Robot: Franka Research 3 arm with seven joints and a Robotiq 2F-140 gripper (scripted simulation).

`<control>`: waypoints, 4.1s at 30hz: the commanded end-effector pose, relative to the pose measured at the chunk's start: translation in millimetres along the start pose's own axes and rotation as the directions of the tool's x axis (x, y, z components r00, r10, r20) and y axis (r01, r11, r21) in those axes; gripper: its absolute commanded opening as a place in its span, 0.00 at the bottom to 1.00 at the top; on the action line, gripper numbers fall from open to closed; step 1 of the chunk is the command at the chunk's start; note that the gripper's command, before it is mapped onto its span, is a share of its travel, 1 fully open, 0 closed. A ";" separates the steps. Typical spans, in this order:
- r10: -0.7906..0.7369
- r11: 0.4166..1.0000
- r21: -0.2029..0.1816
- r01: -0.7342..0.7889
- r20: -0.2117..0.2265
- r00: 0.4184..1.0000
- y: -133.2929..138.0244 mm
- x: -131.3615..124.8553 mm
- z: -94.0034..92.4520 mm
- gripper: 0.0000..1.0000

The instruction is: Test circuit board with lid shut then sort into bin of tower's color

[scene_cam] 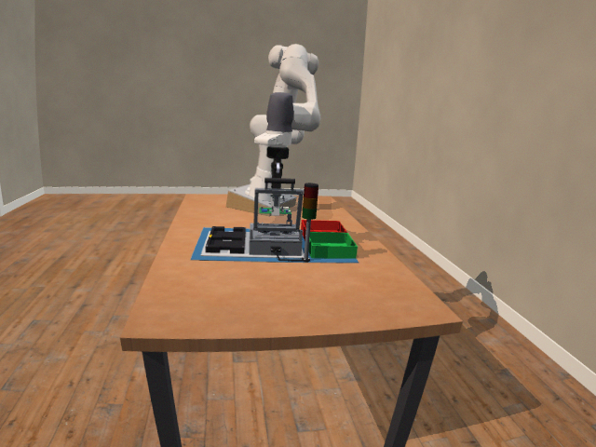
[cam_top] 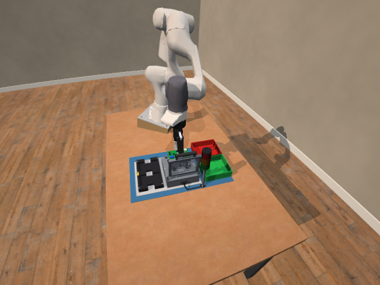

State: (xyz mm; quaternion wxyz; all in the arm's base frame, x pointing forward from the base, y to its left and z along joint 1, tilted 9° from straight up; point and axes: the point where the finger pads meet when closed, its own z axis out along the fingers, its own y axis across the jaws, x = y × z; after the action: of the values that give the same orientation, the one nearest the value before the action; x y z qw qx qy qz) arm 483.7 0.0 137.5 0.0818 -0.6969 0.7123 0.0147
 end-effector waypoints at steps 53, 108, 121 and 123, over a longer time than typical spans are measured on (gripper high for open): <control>-0.002 1.000 -0.002 0.002 -0.002 1.000 0.1 -1.2 40.9 0.46; -0.003 1.000 -0.002 0.003 -0.002 1.000 0.1 -1.3 45.9 0.46; -0.003 1.000 -0.002 0.003 -0.002 1.000 0.1 -1.2 46.4 0.46; -0.003 1.000 -0.002 0.003 -0.002 1.000 0.1 -1.2 46.4 0.46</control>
State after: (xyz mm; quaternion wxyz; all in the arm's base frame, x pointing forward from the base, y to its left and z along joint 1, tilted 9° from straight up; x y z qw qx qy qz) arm 487.9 6.6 92.5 0.0812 -0.6972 0.7121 0.0156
